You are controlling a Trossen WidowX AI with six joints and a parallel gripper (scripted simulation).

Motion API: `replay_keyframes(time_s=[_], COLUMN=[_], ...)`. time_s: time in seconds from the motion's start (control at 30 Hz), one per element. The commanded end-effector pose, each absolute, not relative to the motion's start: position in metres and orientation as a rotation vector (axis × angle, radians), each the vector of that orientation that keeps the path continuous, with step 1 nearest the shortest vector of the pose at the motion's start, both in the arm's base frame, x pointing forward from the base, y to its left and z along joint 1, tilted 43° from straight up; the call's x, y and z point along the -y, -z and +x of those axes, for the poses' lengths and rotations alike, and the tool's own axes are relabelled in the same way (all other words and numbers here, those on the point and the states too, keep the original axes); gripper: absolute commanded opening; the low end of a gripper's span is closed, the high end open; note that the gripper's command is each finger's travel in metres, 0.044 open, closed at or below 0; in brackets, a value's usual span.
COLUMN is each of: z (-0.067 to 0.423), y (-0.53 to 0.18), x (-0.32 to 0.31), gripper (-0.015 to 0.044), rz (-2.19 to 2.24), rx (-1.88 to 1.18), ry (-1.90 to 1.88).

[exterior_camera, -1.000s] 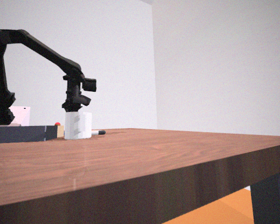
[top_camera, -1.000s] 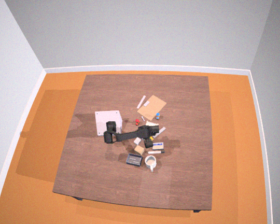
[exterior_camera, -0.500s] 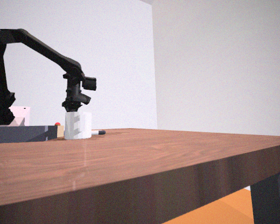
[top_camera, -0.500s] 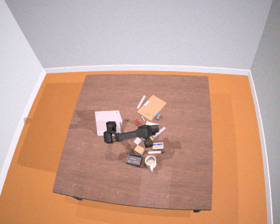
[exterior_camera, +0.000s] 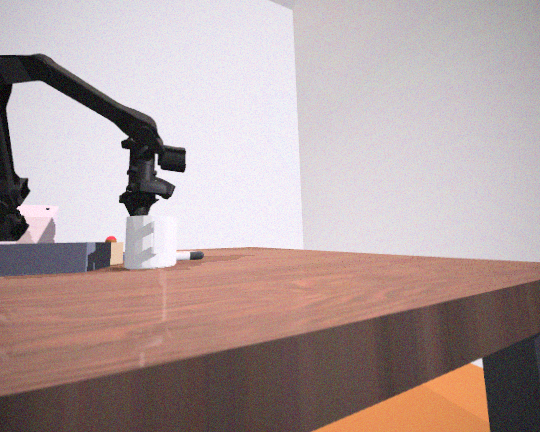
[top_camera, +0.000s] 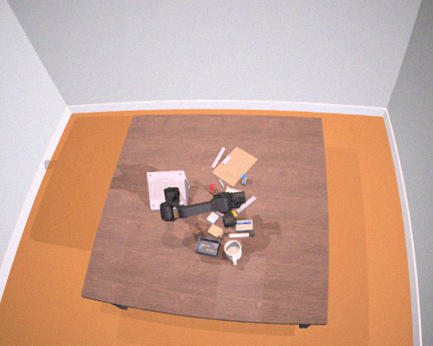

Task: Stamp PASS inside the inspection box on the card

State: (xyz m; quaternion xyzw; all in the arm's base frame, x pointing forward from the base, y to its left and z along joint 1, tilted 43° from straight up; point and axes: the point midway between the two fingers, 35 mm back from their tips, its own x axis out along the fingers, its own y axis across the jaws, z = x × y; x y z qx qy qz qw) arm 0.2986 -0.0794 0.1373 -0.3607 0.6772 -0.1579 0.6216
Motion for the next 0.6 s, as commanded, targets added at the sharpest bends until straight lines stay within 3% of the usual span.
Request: replay_keyframes(time_s=[0.0, 0.57], z=[0.2989, 0.2975], y=[-0.1401, -0.1451], x=[0.0776, 0.0717], gripper=[0.0, 0.0], rz=[-0.824, -0.825], rx=[-1.552, -1.553], ry=[0.366, 0.366])
